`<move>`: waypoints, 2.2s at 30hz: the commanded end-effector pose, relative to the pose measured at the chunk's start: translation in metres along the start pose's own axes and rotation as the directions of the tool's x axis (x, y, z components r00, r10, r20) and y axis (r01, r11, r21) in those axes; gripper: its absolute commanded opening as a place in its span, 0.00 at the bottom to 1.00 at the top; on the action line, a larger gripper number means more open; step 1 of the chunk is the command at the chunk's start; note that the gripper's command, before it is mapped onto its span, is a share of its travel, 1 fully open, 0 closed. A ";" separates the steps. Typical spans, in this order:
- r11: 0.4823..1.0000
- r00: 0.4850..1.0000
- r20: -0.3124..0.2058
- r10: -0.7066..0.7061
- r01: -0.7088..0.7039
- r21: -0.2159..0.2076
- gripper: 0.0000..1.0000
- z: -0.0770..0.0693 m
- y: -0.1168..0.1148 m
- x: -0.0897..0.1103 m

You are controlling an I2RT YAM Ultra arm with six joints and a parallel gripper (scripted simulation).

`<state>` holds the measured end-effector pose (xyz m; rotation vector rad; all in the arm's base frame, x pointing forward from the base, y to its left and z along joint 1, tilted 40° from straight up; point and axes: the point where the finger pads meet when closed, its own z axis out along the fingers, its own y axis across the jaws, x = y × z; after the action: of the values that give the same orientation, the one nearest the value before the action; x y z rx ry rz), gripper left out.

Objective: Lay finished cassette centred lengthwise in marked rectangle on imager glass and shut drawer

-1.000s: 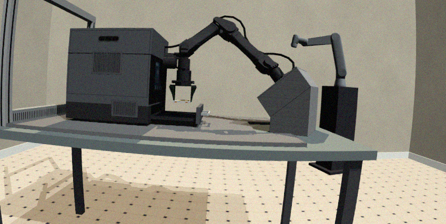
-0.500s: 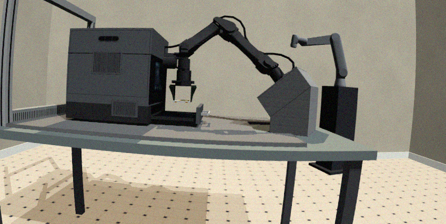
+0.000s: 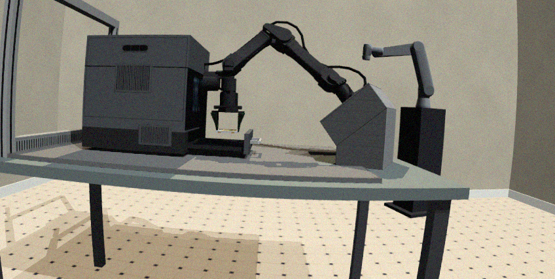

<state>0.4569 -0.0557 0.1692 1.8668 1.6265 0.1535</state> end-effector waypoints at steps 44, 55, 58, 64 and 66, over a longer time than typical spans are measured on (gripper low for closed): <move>0.998 1.000 -0.007 0.009 -0.009 -0.069 0.00 0.019 0.023 -0.001; 0.998 1.000 -0.004 0.003 -0.004 -0.056 0.00 0.025 0.022 -0.001; 0.998 1.000 -0.005 0.005 -0.005 -0.059 0.00 0.026 0.023 -0.001; 0.998 1.000 -0.004 0.009 -0.009 -0.057 0.00 0.030 0.024 -0.002; 0.998 1.000 -0.004 0.008 -0.009 -0.058 0.00 0.029 0.024 -0.002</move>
<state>0.4798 -0.0703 0.1392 1.8596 1.6336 0.1575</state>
